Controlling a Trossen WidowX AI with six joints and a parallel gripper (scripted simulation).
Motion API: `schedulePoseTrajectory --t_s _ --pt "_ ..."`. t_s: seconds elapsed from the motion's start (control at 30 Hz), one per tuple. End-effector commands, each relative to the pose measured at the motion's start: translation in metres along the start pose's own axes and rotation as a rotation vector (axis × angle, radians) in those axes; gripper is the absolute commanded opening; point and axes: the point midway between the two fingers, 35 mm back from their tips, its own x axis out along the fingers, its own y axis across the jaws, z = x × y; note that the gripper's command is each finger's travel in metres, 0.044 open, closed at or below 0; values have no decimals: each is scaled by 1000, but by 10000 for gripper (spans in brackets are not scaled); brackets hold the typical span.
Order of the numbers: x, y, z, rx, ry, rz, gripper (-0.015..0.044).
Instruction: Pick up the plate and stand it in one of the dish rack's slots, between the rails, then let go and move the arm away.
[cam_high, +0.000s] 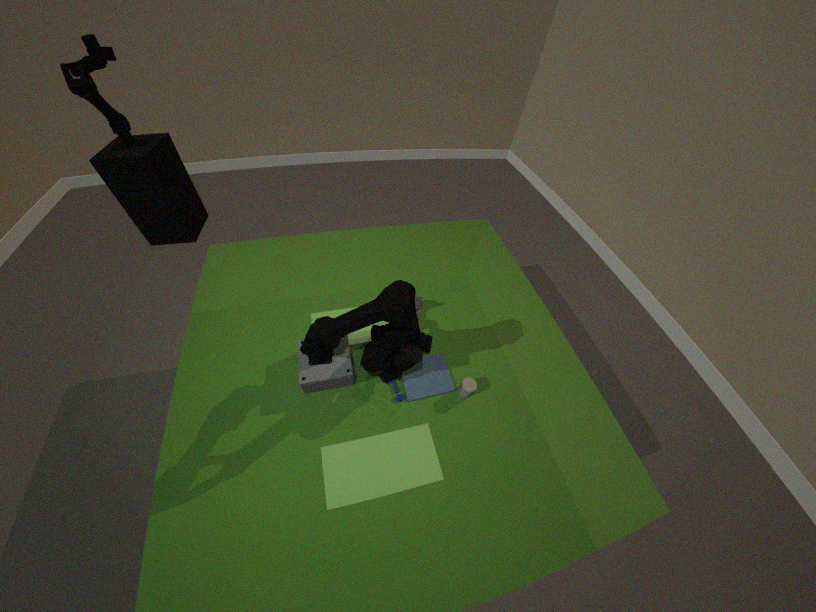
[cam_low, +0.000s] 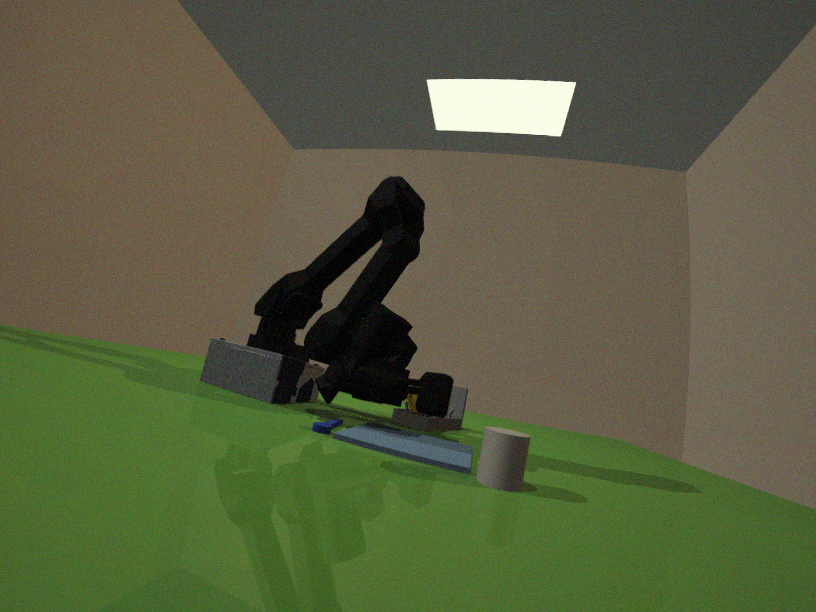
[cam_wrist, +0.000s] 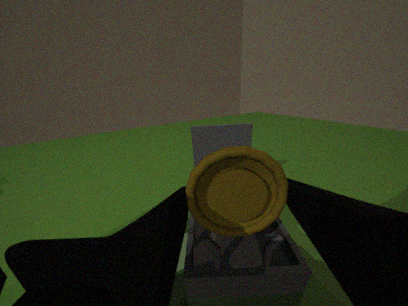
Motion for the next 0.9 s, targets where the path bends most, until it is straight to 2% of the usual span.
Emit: schedulePoseTrajectory --t_s 0.0,0.37,0.87 --pt "1 -1 -4 -12 2 -1 0" --pt "0 0 0 0 0 0 0" --pt "0 0 0 -4 0 0 394"
